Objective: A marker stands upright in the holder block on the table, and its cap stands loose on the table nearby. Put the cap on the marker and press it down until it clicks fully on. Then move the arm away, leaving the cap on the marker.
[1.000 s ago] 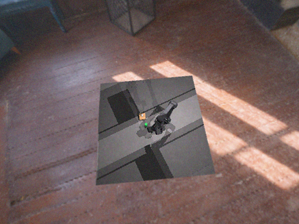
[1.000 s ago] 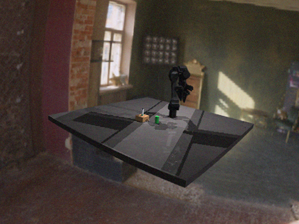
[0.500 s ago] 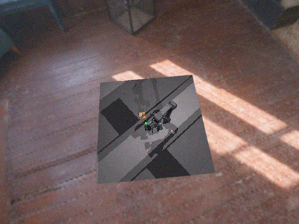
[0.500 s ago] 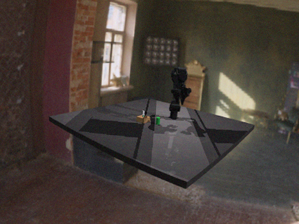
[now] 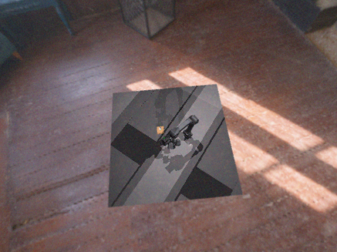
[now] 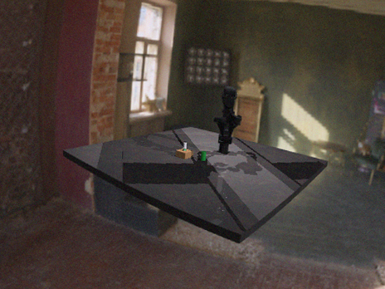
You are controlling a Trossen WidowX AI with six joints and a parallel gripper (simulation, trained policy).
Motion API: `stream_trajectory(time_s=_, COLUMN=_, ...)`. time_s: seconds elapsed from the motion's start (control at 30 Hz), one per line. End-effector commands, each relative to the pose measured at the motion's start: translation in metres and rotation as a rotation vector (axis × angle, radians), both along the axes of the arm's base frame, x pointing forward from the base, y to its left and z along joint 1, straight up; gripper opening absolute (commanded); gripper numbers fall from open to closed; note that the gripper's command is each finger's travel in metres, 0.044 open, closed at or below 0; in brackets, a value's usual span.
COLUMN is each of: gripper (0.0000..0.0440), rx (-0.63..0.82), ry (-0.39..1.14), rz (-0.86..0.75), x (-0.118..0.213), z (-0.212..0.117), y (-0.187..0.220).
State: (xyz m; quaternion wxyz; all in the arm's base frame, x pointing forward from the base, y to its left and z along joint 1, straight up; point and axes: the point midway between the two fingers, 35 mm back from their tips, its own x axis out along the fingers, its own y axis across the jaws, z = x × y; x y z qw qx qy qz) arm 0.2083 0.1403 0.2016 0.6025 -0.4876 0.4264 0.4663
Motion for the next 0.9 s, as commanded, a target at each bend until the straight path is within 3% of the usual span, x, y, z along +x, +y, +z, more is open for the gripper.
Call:
stream_trajectory(time_s=0.0, gripper=0.033, rx=-0.005, ry=0.011, rz=-0.011, x=0.004, z=-0.001, y=-0.003)
stream_trajectory(time_s=0.87, gripper=0.0326, rx=-0.069, ry=0.129, rz=-0.162, x=0.036, z=-0.024, y=-0.045)
